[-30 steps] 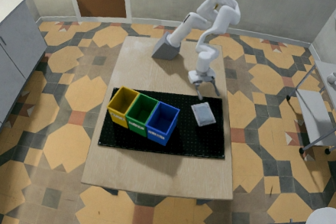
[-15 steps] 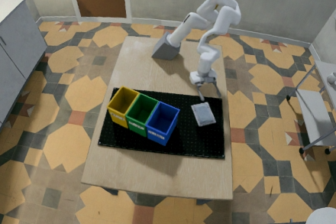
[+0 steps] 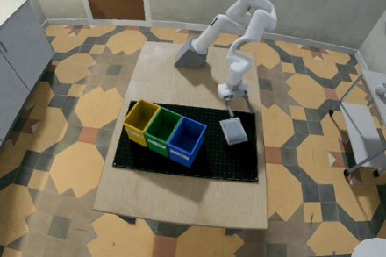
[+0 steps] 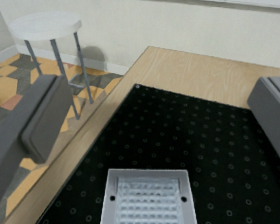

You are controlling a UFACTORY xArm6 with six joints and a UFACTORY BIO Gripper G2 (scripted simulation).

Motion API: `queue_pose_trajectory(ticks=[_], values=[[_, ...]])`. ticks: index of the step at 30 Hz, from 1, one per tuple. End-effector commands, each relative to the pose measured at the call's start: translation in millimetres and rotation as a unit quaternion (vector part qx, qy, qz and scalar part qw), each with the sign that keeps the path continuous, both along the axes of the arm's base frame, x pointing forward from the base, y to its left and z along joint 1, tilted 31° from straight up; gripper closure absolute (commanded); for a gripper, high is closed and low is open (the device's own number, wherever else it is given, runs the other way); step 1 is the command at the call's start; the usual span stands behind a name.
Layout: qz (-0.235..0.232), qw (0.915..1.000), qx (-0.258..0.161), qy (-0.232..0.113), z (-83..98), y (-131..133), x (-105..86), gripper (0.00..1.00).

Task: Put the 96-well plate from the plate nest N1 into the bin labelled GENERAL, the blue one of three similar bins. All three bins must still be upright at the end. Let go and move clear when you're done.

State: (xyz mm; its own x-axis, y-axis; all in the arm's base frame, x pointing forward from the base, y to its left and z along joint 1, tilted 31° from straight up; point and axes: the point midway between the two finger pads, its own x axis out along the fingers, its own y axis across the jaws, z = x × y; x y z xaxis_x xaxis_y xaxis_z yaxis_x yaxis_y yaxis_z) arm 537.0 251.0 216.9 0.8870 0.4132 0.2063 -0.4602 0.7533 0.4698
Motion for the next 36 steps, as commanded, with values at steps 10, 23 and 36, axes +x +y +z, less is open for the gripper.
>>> queue_pose_trajectory(ticks=[10,23,36], values=[[-0.001,1.0,0.001,-0.002,-15.4,10.1,0.3,0.63],[-0.001,1.0,0.001,-0.002,-31.2,19.5,-0.4,0.63],[-0.001,1.0,0.001,-0.002,-49.8,30.6,-1.2,0.63]])
